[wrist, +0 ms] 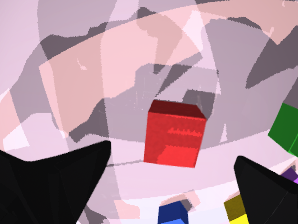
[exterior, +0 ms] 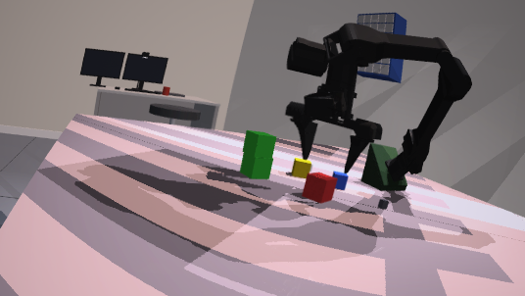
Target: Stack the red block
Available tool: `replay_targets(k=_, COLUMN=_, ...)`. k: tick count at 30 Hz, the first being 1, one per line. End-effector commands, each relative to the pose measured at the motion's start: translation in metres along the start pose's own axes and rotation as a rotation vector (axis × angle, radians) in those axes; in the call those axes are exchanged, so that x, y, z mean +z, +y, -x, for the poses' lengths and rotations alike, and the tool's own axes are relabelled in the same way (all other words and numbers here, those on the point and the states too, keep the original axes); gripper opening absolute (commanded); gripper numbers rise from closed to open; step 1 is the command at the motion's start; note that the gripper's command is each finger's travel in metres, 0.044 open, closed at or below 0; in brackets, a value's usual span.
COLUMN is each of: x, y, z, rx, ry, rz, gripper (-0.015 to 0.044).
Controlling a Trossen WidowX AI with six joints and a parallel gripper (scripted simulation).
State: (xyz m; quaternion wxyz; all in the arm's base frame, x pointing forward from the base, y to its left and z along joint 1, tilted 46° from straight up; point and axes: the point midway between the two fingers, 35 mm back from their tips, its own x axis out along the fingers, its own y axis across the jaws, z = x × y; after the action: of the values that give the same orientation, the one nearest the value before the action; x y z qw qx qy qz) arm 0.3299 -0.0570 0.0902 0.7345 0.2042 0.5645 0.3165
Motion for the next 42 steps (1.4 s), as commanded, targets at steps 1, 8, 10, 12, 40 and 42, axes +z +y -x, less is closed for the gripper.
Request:
replay_targets(k=1, x=0.000, y=0.001, z=-0.003, rx=-0.001, ry=-0.011, rz=0.001, gripper=0.0440)
replay_targets(k=8, x=0.001, y=0.001, z=-0.012, rx=-0.002, ry=-0.011, rz=0.001, gripper=0.0440)
replay_targets(k=10, x=0.001, y=0.001, z=-0.015, rx=-0.002, ry=-0.011, rz=0.001, gripper=0.0440)
replay_targets(k=12, x=0.001, y=0.000, z=-0.019, rx=-0.002, ry=-0.011, rz=0.001, gripper=0.0440)
replay_targets(k=40, x=0.001, y=0.002, z=-0.055, rx=0.001, ry=-0.012, rz=0.001, gripper=0.0440)
replay_targets(k=42, x=0.001, y=0.002, z=-0.055, rx=0.001, ry=-0.012, rz=0.001, gripper=0.0440)
